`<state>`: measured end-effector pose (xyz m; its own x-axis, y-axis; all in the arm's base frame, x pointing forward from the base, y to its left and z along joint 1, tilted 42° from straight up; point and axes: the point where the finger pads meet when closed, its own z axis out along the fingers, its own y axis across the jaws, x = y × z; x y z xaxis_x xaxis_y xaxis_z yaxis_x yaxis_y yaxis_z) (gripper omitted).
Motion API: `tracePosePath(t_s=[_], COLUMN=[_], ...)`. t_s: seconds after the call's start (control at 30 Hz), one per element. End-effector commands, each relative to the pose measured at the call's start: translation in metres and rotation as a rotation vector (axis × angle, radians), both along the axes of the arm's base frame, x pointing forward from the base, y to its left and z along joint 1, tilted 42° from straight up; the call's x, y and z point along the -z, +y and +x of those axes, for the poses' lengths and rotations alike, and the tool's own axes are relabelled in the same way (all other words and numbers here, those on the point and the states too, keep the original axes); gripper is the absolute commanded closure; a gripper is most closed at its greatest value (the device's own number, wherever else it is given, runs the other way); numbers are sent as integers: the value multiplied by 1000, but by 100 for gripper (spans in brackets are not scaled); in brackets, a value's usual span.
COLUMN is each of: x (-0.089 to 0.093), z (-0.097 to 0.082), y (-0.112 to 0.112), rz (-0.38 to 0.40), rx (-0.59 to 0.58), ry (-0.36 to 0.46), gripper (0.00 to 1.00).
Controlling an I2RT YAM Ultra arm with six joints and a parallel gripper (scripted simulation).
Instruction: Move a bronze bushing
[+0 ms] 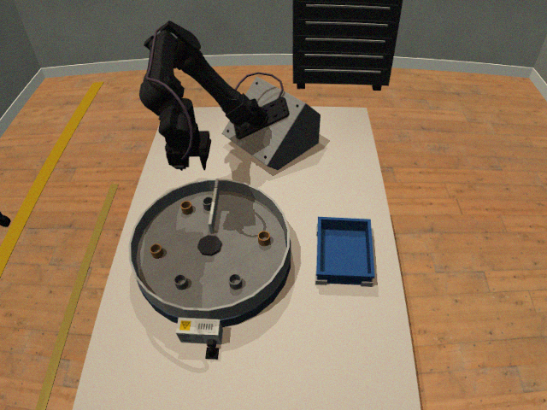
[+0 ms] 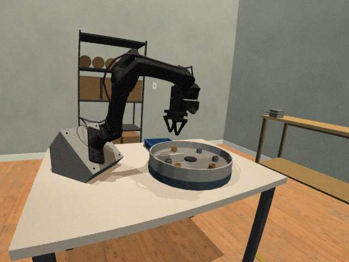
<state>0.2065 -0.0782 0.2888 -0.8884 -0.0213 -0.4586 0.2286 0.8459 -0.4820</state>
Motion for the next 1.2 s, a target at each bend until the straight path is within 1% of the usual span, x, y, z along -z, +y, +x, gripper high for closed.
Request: tracePosePath(t_s=[0.0,1.0,1.03,1.17], x=[-13,-13,-13,-13], z=[2,2,2,2], y=[5,5,5,5], rz=[10,10,10,10], rx=[-24,-24,-24,-24], ry=[-36,-36,-36,-36], gripper=[89,89,85,85])
